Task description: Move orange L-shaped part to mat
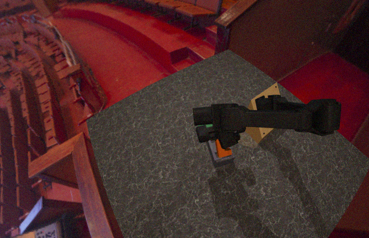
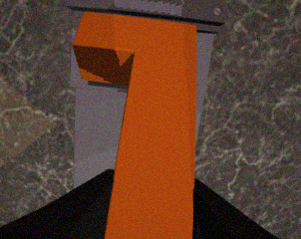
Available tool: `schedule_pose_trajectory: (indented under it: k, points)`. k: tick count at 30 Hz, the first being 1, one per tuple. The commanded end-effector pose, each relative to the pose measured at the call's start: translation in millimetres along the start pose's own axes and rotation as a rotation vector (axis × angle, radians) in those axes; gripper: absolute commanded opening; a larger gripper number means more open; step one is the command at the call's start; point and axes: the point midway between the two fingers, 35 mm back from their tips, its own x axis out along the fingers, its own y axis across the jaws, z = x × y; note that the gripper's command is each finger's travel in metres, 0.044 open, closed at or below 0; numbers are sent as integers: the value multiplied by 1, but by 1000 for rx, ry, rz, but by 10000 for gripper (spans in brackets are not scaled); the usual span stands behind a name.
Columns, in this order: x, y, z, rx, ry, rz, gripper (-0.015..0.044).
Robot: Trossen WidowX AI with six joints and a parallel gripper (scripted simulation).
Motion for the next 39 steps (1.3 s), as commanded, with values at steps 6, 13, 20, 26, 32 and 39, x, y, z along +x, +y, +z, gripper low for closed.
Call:
schedule_pose_trajectory:
  k: [6, 13, 20, 26, 32, 39]
  points:
    - [-12, -2, 1, -14, 7, -13, 0]
    - [-16, -2, 0, -14, 7, -13, 0]
    - [-13, 0, -31, -14, 9, -14, 0]
    - [-12, 0, -61, -14, 10, -14, 0]
    - [-13, 3, -93, -14, 12, -15, 0]
    - [-13, 7, -129, -14, 15, -15, 0]
